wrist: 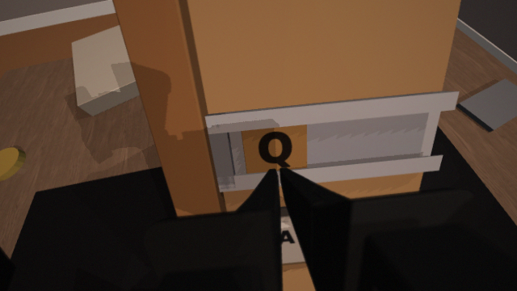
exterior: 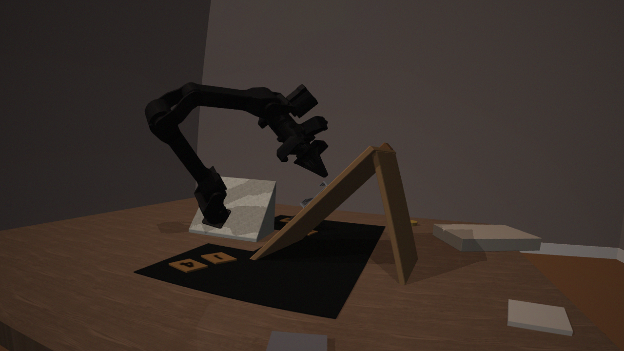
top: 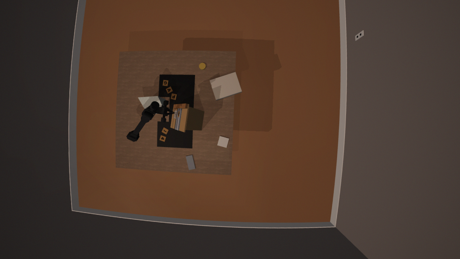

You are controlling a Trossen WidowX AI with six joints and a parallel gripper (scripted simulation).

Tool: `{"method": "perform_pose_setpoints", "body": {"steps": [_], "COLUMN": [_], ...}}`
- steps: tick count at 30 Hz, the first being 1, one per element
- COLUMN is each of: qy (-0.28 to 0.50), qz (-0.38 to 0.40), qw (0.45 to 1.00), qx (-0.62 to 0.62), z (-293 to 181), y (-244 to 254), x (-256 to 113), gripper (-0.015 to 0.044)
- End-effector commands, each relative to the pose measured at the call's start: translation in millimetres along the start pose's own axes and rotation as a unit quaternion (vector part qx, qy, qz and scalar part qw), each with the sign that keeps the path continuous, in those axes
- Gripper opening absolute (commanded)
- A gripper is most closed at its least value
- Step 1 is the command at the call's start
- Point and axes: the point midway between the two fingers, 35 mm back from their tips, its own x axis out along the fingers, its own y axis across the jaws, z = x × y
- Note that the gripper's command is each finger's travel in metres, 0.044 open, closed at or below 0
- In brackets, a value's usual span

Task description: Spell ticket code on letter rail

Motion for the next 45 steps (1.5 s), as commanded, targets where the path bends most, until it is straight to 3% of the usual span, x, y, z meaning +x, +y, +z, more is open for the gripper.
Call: {"method": "perform_pose_setpoints", "body": {"steps": [1,7,21,45], "qy": [0.0,0.027,0.312,0.321], "qz": [0.0,0.006,0.008,0.004], "qw": [1.0,1.0,0.949,0.946], "qx": [0.0,0.0,0.043,0.043], "z": [0,5,23,22], "y": [0,-1,-40,-40], "x": [0,3,17,22], "gripper": [0.0,0.0,0.0,0.0]}}
